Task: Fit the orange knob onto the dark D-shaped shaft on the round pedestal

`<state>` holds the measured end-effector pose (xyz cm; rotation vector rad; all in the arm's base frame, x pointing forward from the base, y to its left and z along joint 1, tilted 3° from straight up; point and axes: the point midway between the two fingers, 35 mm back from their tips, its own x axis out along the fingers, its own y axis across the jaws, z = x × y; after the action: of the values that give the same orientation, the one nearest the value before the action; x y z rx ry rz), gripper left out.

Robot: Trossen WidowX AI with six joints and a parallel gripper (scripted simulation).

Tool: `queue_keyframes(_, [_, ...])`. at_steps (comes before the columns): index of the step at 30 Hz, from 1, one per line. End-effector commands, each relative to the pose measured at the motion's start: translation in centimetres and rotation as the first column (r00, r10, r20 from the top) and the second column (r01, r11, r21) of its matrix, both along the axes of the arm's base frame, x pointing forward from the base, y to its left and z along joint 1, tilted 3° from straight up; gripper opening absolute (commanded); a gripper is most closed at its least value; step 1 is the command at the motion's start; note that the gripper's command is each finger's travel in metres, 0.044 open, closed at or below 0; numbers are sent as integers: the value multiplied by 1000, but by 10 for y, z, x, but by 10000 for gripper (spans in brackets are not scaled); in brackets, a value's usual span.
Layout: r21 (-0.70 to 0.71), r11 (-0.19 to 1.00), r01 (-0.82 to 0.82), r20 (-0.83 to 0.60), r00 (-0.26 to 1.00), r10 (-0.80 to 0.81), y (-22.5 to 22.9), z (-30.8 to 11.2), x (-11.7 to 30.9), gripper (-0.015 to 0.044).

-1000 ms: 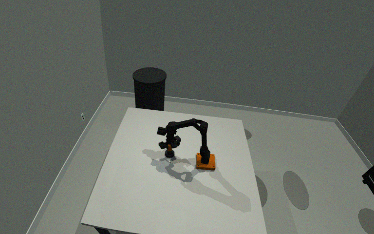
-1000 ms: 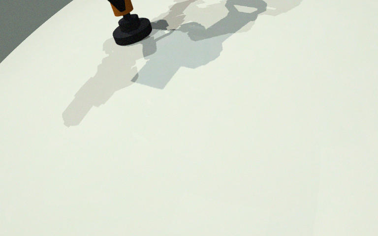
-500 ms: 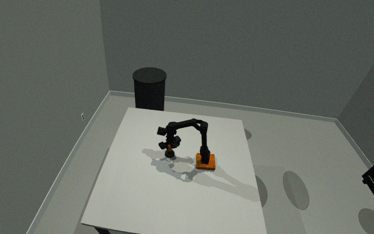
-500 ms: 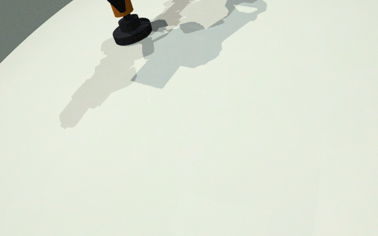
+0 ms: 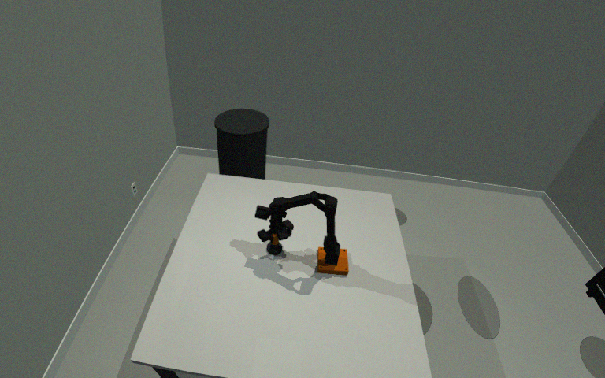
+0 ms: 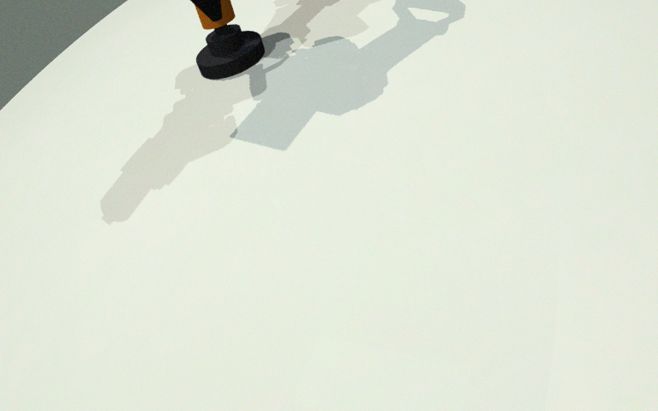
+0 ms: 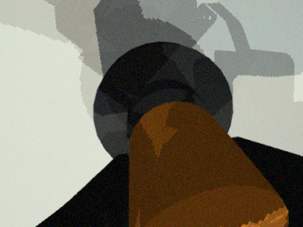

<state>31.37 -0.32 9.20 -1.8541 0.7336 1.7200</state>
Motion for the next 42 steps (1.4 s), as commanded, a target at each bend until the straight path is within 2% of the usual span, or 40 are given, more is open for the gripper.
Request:
queue_keyframes(1, [0, 1000, -3, 1, 1000, 3, 0, 0, -1, 0])
queue_keyframes(13, [-1, 1000, -26, 0, 1000, 26, 0, -1, -1, 0])
queue_keyframes(22, [2, 999, 35, 3, 999, -35, 0, -1, -1, 0])
queue_keyframes(30, [2, 1000, 26, 3, 1000, -26, 0, -2, -1, 0])
queue_keyframes(35, [-2, 999, -44, -1, 999, 44, 0, -2, -1, 0])
queue_keyframes(42, [-1, 1000, -20, 1, 1000, 20, -1, -2, 0, 0])
